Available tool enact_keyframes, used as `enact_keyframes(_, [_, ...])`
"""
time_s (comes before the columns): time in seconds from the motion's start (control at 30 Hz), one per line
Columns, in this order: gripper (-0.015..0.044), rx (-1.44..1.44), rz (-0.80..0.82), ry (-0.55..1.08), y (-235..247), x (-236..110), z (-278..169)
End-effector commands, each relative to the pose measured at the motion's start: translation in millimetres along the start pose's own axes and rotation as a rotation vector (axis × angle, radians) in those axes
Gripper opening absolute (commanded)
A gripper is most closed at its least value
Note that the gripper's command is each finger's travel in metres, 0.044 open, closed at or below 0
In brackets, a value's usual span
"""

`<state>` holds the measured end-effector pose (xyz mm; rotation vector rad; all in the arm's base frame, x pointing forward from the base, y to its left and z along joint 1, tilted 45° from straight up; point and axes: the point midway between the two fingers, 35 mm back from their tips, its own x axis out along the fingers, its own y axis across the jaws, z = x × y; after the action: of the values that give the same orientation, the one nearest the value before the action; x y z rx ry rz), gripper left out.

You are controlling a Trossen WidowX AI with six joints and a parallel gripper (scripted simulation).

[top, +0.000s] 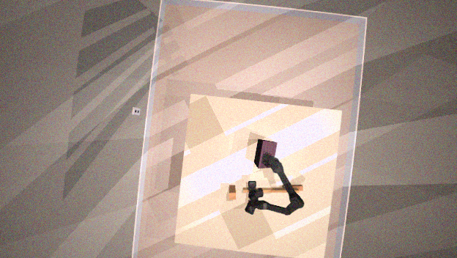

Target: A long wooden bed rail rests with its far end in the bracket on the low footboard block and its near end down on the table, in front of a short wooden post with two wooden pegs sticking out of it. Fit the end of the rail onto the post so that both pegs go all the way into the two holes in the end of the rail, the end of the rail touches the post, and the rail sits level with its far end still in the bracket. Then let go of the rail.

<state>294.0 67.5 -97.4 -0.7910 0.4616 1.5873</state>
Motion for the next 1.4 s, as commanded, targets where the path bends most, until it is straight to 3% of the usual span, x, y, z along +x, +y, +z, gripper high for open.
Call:
enact_keyframes(0.0, [0.0,-0.001,-0.016,-0.002,-4.3,-5.7,-0.9])
enact_keyframes(1.37, [0.0,-0.002,-0.016,-0.002,-3.9,-16.9,-1.1])
